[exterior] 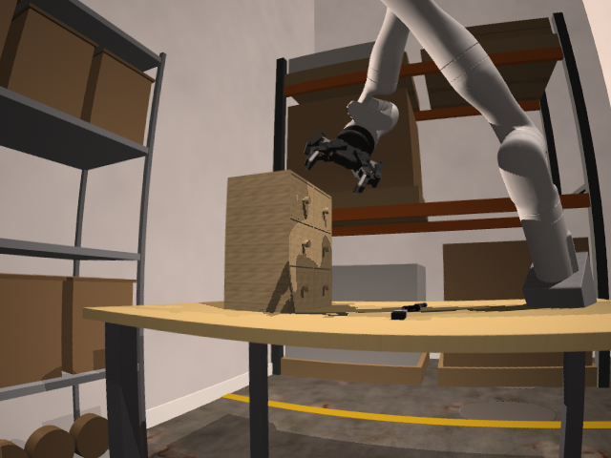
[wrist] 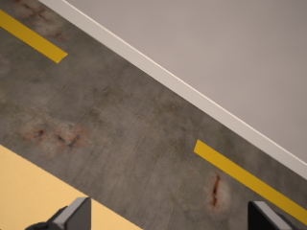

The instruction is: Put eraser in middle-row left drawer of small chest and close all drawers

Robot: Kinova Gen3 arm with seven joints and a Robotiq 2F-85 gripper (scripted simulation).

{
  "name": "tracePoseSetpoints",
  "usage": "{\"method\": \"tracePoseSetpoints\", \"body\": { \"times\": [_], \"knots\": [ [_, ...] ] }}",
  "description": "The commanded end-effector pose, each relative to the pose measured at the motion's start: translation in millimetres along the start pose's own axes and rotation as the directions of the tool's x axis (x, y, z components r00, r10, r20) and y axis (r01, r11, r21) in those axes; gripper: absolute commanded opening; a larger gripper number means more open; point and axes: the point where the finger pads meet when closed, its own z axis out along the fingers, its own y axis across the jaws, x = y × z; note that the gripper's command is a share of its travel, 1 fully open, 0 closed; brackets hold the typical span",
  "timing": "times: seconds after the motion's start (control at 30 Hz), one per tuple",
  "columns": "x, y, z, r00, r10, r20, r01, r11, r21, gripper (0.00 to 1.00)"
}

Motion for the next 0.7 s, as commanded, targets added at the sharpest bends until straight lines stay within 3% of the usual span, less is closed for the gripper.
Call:
{"method": "tracePoseSetpoints", "body": {
  "times": [0.0, 0.17, 0.37, 0.5, 0.57, 0.67],
  "knots": [
    [-3, 6, -7.9, 1.0, -0.016, 0.022, 0.016, 1.0, -0.004, 1.0],
    [-16, -5, -51.1, 0.992, 0.033, 0.119, -0.043, 0.995, 0.09, 1.0],
    [-30, -24, -123.5, 0.944, 0.119, 0.309, -0.182, 0.966, 0.185, 1.0],
    [-32, -39, -176.8, 0.874, 0.181, 0.452, -0.3, 0.932, 0.205, 1.0],
    [-32, -39, -176.8, 0.874, 0.181, 0.452, -0.3, 0.932, 0.205, 1.0],
    [-30, -50, -213.7, 0.807, 0.223, 0.547, -0.383, 0.903, 0.196, 1.0]
  ]
}}
